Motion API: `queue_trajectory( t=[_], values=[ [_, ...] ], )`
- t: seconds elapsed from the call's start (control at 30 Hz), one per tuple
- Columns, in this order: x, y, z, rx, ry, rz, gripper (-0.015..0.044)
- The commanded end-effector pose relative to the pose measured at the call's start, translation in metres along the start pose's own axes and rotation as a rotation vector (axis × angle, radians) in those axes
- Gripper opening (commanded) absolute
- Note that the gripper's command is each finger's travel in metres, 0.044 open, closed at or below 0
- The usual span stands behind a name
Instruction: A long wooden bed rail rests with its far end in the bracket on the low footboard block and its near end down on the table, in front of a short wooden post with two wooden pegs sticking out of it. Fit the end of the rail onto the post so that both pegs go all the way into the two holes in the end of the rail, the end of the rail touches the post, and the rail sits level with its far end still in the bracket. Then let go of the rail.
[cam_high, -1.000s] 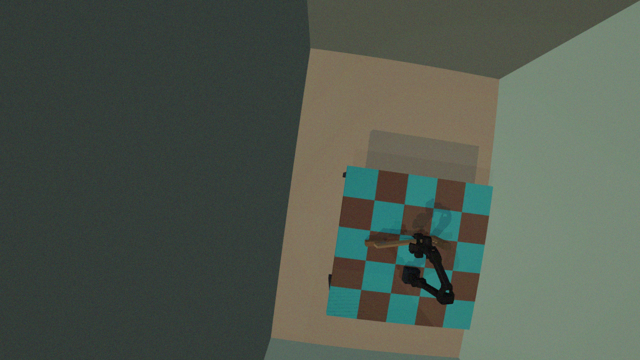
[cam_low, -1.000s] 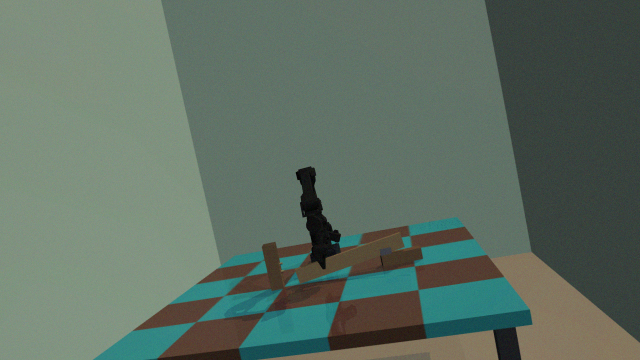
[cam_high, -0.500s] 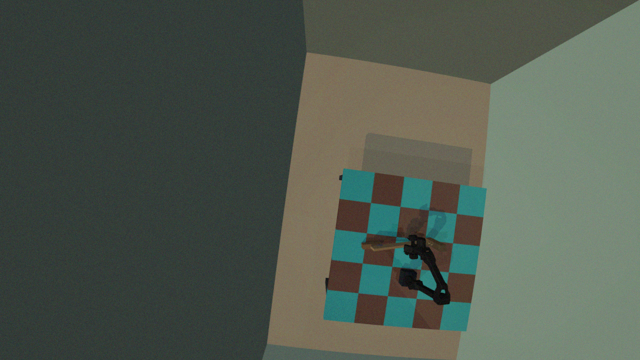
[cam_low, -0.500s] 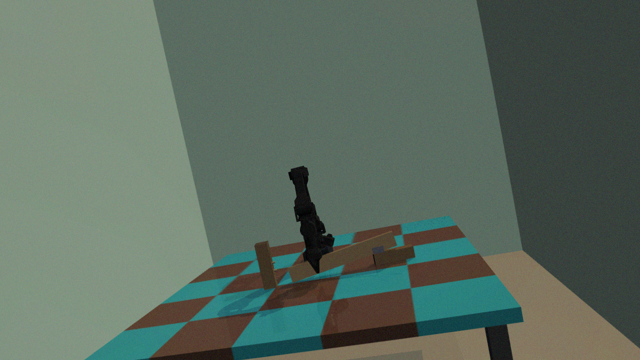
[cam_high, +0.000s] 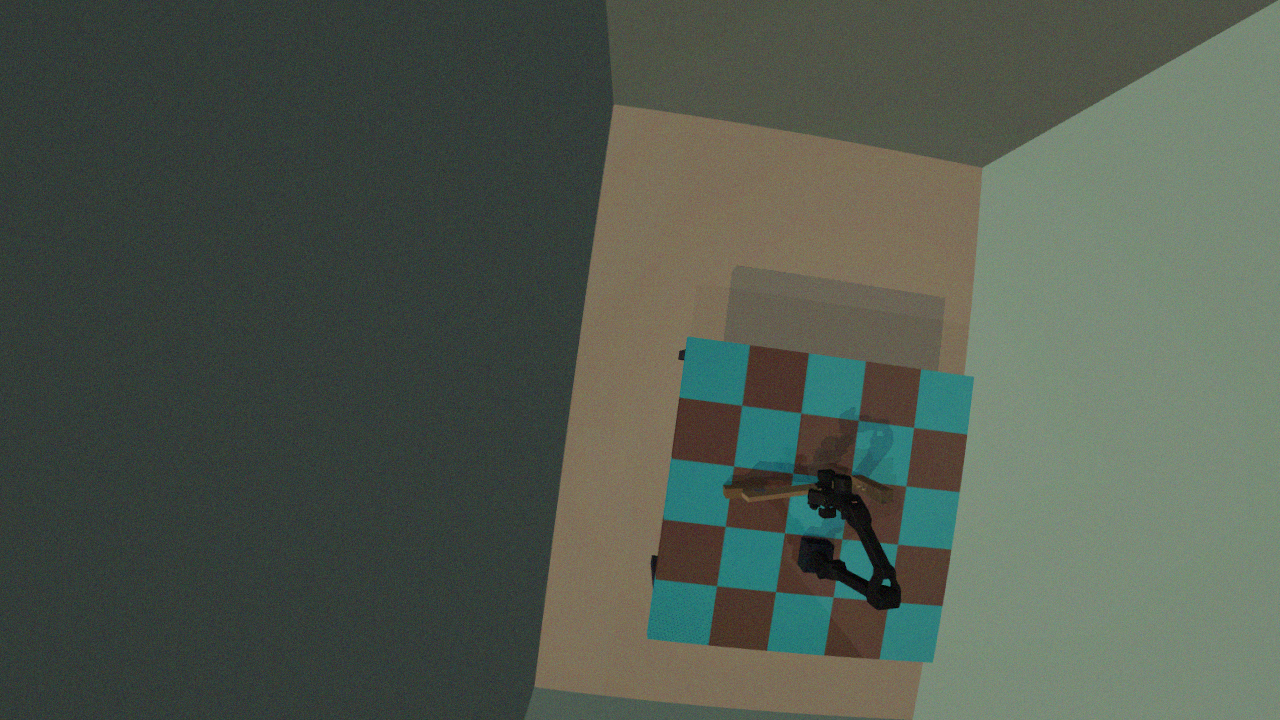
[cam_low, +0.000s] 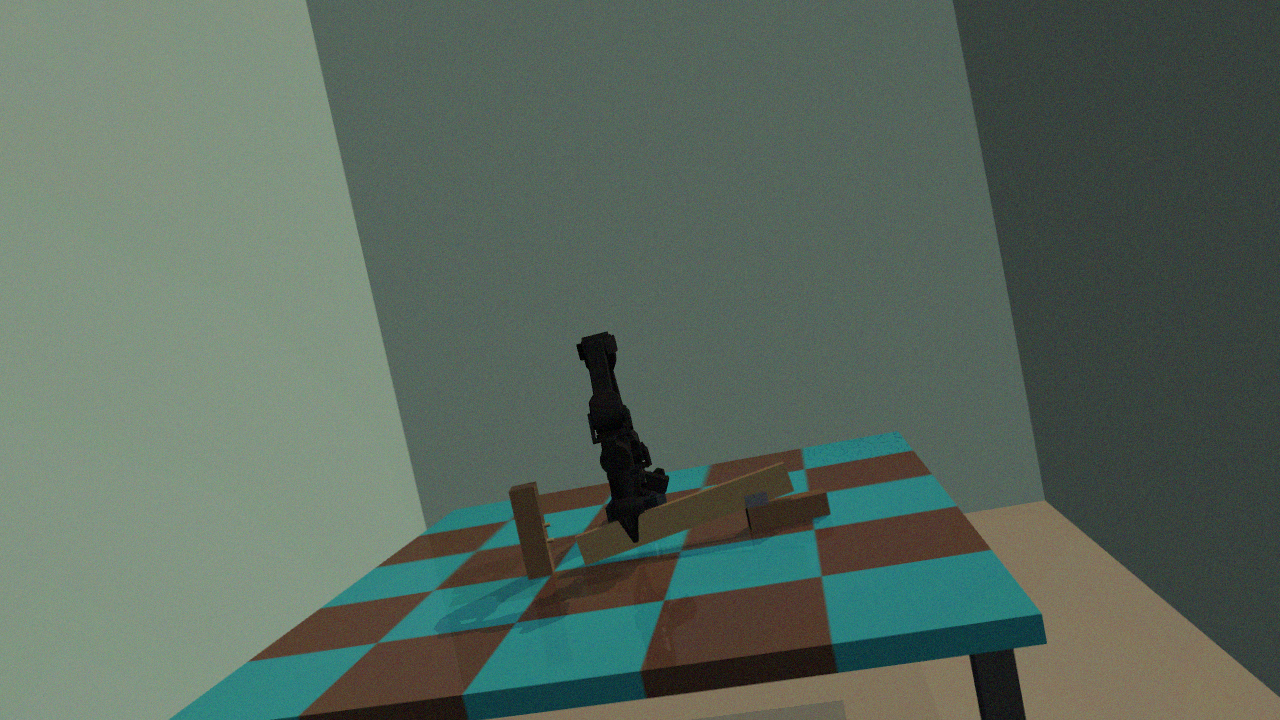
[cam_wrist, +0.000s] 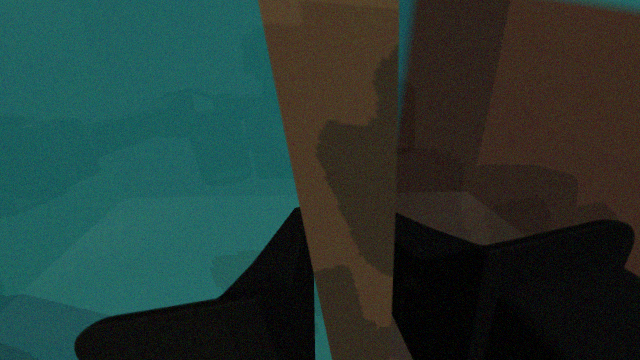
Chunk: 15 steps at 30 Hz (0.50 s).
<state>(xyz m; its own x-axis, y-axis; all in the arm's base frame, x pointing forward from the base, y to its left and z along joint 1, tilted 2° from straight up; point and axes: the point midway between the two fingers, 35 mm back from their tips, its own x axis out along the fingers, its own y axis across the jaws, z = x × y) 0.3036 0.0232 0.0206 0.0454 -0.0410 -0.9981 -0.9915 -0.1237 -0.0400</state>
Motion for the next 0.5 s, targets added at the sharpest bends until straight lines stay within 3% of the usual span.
queue_trajectory(
  t=[0.0,0.17,0.47],
  values=[
    [0.0001,-0.0002,0.0004,-0.005,-0.003,-0.001,0.0053],
    [0.0001,-0.0002,0.0004,-0.005,-0.003,-0.001,0.0],
    [0.0001,-0.0002,0.0004,-0.005,-0.003,-0.001,0.0]
  ],
)
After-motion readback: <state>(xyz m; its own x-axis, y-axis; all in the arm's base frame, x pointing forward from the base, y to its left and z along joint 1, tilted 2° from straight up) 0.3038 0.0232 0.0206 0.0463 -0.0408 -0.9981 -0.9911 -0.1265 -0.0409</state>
